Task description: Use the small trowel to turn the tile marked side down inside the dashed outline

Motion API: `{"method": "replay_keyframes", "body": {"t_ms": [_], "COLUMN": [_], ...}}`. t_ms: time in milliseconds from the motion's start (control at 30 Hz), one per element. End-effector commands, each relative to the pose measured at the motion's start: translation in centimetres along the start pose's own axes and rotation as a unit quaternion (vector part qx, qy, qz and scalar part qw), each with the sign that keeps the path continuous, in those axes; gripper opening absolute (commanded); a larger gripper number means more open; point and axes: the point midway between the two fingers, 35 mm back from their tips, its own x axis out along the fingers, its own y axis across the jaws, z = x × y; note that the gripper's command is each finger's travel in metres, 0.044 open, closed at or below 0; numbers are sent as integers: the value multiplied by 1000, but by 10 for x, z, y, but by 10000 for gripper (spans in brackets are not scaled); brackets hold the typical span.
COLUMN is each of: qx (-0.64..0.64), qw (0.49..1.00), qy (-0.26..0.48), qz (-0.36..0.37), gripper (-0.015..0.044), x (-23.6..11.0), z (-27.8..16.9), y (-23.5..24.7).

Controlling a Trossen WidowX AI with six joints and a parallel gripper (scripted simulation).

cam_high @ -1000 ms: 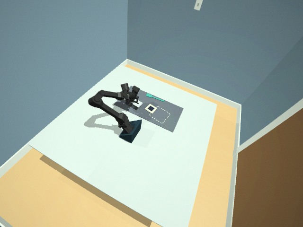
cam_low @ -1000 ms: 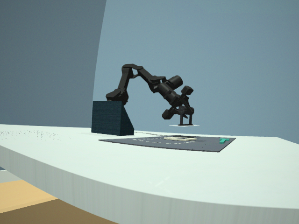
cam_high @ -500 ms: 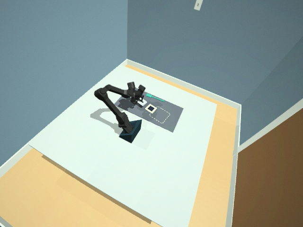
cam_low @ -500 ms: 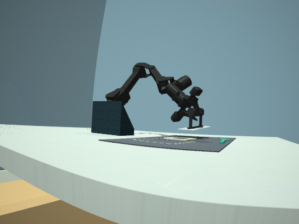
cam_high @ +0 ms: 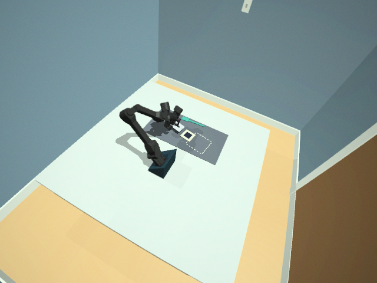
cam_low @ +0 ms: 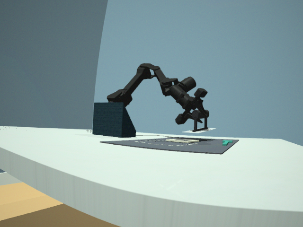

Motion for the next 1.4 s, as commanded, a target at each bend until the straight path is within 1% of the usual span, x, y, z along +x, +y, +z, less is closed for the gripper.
{"method": "replay_keyframes", "body": {"t_ms": [0, 633, 1367], "qx": [1, 2, 1], "qw": [1000, 1000, 1000], "qy": [0, 0, 1], "qz": [-7, -6, -6], "gripper": [0, 0, 0], "x": [3, 22, 22], "z": [-1, -6, -36], "y": [0, 23, 21]}}
